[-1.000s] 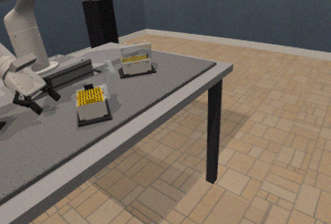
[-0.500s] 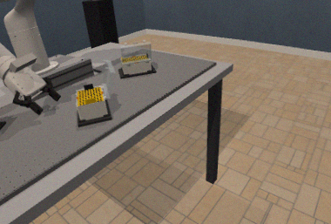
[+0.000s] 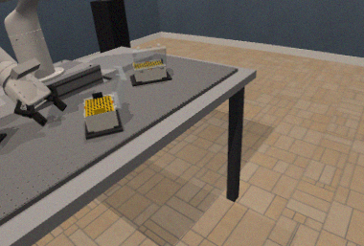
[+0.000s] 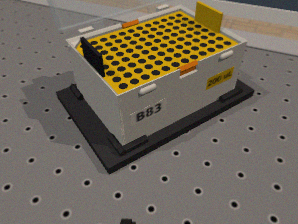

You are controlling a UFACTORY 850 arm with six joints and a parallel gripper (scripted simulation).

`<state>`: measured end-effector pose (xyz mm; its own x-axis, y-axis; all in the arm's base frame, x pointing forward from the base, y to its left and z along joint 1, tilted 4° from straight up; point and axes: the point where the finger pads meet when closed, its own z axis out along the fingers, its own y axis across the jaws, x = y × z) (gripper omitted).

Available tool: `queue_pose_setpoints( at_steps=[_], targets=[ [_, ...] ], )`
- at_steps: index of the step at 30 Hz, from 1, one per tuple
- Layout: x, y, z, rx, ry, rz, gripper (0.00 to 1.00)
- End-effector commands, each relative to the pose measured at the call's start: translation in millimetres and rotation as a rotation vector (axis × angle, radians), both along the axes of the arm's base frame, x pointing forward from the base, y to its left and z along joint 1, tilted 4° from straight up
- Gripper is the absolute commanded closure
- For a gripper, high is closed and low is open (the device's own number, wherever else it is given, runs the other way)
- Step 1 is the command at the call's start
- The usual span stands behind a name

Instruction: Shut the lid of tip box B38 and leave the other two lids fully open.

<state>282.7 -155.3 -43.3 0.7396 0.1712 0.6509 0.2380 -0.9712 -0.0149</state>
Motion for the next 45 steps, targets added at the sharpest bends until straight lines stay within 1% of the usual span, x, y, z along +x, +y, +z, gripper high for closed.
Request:
queue_pose_setpoints(
  at_steps=[1, 5, 20, 22, 37, 39, 43, 45],
  targets=[
    [0.2, -0.3, 0.3, -0.001, -0.001, 0.000, 0.00],
    [0.2, -0.3, 0.3, -0.001, -0.001, 0.000, 0.00],
    [6.1, 0.0, 74.9, -0.001, -0.001, 0.000, 0.00],
    [6.1, 0.0, 74.9, -0.001, -0.001, 0.000, 0.00],
    [12.1, 0.2, 149.7, -0.001, -0.001, 0.000, 0.00],
    [12.1, 0.2, 149.7, -0.001, -0.001, 0.000, 0.00],
    [13.7, 0.2, 169.8, -0.001, -0.001, 0.000, 0.00],
    [13.7, 0.2, 169.7, -0.001, -0.001, 0.000, 0.00]
  ],
)
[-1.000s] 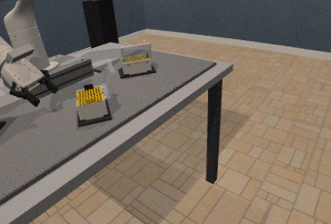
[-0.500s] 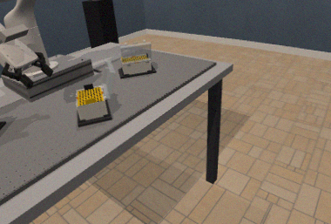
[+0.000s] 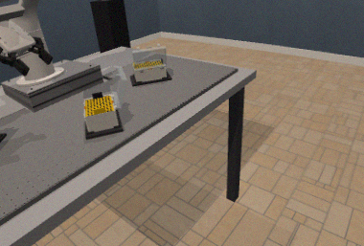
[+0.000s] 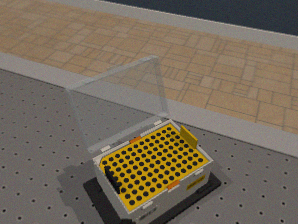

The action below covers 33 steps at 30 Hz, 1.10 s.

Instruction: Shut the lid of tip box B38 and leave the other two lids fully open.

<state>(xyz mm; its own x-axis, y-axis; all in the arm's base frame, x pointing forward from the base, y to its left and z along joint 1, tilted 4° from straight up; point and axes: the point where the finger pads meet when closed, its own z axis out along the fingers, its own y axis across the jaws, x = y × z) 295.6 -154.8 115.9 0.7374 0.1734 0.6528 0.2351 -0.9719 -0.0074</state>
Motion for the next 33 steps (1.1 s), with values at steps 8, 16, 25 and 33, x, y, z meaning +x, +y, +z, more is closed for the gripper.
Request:
queue_pose_setpoints(
  at_steps=[8, 16, 25, 33],
  targets=[
    [0.8, -0.3, 10.6, 0.034, 0.054, -0.117, 0.00],
    [0.8, -0.3, 10.7, 0.076, 0.132, -0.296, 0.00],
    [1.0, -0.3, 10.7, 0.139, 0.248, -0.566, 0.00],
    [1.0, -0.3, 10.8, 0.182, 0.325, -0.745, 0.00]
  ],
)
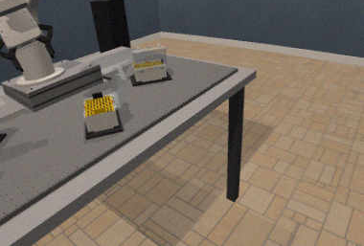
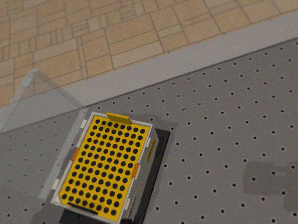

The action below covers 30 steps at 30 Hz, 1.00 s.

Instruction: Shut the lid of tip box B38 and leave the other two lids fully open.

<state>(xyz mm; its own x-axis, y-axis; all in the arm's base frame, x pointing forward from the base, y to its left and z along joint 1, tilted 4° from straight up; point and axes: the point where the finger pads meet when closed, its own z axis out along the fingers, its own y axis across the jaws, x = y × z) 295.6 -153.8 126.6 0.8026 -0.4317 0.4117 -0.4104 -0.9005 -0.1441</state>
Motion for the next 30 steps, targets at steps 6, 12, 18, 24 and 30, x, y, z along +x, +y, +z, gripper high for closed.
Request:
queue_pose_setpoints(
  at_steps=[6, 12, 18, 24, 30],
  targets=[
    [1.1, -1.3, 0.1, 0.062, 0.134, -0.284, 0.00],
    [1.1, -1.4, 0.1, 0.091, 0.186, -0.403, 0.00],
    [1.1, -1.3, 0.1, 0.134, 0.264, -0.582, 0.00],
    [1.1, -1.3, 0.1, 0.177, 0.343, -0.761, 0.00],
    [1.1, -1.3, 0.0, 0.205, 0.395, -0.881, 0.00]
  ],
)
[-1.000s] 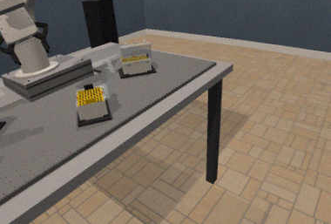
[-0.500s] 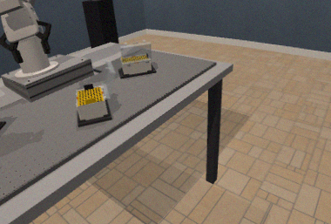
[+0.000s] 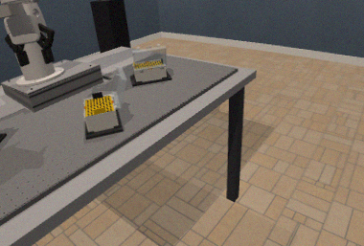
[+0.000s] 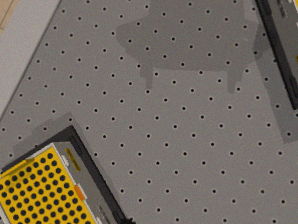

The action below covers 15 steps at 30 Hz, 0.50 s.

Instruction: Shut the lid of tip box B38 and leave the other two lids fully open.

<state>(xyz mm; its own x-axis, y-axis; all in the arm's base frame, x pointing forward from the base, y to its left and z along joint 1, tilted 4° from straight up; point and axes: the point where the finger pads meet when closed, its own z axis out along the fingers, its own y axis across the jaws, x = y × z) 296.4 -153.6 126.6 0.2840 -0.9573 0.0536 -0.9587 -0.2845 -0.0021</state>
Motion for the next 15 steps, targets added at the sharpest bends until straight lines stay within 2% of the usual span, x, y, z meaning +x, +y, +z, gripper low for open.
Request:
queue_pose_setpoints(
  at_steps=[1, 4, 7, 15],
  targets=[
    [0.3, -1.5, 0.1, 0.019, 0.047, -0.094, 0.00],
    [0.3, -1.5, 0.1, 0.040, 0.087, -0.183, 0.00],
    [0.3, -1.5, 0.1, 0.041, 0.088, -0.187, 0.00],
    [11.9, -34.5, -0.7, -0.055, 0.151, -0.390, 0.00]
  ],
)
